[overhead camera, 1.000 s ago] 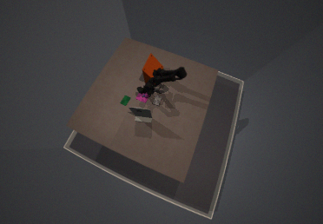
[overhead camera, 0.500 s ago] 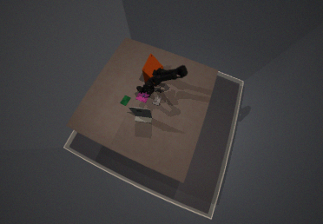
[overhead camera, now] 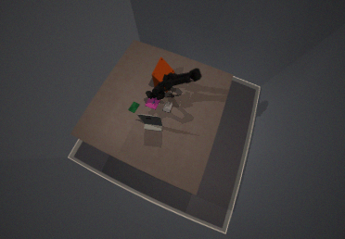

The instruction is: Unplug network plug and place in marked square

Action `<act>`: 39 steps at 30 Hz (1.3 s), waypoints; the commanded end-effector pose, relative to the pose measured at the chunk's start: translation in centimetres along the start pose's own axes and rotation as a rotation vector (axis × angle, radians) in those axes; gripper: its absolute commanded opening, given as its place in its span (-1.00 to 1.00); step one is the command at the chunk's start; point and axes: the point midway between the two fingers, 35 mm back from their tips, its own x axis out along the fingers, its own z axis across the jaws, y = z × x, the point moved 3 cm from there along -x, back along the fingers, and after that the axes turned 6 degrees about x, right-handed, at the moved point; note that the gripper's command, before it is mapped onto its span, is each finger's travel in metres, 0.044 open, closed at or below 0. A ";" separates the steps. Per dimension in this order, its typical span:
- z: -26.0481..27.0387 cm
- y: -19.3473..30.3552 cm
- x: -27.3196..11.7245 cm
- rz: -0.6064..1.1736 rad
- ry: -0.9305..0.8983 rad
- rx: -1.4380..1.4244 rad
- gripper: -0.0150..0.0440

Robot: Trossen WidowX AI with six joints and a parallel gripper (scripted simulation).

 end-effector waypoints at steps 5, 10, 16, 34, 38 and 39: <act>-0.6 -0.3 -1.0 -0.012 0.009 -0.010 0.04; -0.8 -0.3 -1.6 -0.013 0.009 -0.009 0.04; -1.1 -0.3 -2.3 -0.016 0.009 -0.009 0.04; -2.7 -0.4 -4.5 -0.006 0.003 -0.001 0.04; -3.6 -0.5 -5.5 -0.005 0.005 -0.002 0.04; -3.8 -0.5 -5.7 -0.005 0.005 -0.002 0.04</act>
